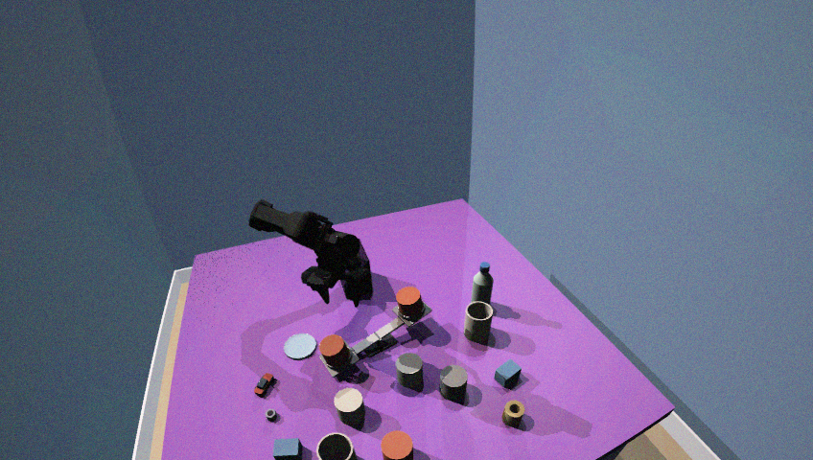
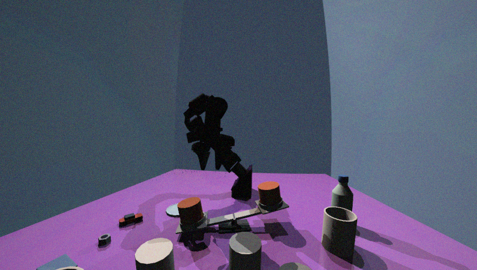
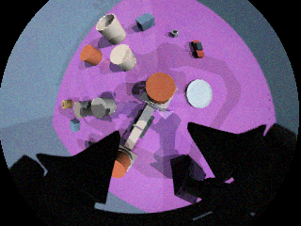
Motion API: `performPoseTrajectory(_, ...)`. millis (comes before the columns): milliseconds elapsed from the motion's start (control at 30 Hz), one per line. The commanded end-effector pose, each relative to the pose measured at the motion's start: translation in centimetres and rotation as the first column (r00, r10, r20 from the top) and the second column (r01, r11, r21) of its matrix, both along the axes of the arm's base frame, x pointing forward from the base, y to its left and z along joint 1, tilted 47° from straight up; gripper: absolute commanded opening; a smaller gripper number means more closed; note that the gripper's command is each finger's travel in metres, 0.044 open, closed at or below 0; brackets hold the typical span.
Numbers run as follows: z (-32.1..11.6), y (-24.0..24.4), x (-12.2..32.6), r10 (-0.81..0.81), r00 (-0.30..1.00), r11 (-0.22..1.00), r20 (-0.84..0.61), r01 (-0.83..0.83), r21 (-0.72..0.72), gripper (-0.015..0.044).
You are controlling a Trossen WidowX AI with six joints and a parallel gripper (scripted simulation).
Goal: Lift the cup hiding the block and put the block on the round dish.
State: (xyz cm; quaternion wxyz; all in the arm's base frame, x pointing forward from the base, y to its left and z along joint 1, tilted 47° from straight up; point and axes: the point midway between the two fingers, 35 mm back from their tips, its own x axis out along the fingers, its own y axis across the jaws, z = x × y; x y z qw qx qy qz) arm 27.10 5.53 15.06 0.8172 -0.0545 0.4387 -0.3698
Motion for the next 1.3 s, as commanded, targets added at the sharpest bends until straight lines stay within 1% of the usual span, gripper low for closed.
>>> performPoseTrajectory(0,0.1,-1.3,1.6,-0.145,0.988,0.989,0.052,0.143,0.038,0.0440)
performPoseTrajectory(267,-0.2,-4.2,4.0,-0.368,0.920,0.929,0.131,0.359,0.088,0.0440)
performPoseTrajectory(533,-0.6,-7.0,5.7,-0.549,0.811,0.836,0.201,0.531,0.141,0.0440)
performPoseTrajectory(800,-0.6,-7.3,5.8,-0.562,0.801,0.827,0.207,0.543,0.145,0.0440)
performPoseTrajectory(933,-1.6,-8.3,6.0,-0.562,0.801,0.827,0.207,0.543,0.145,0.0440)
performPoseTrajectory(1267,-2.3,-9.0,6.1,-0.562,0.801,0.827,0.207,0.543,0.146,0.0440)
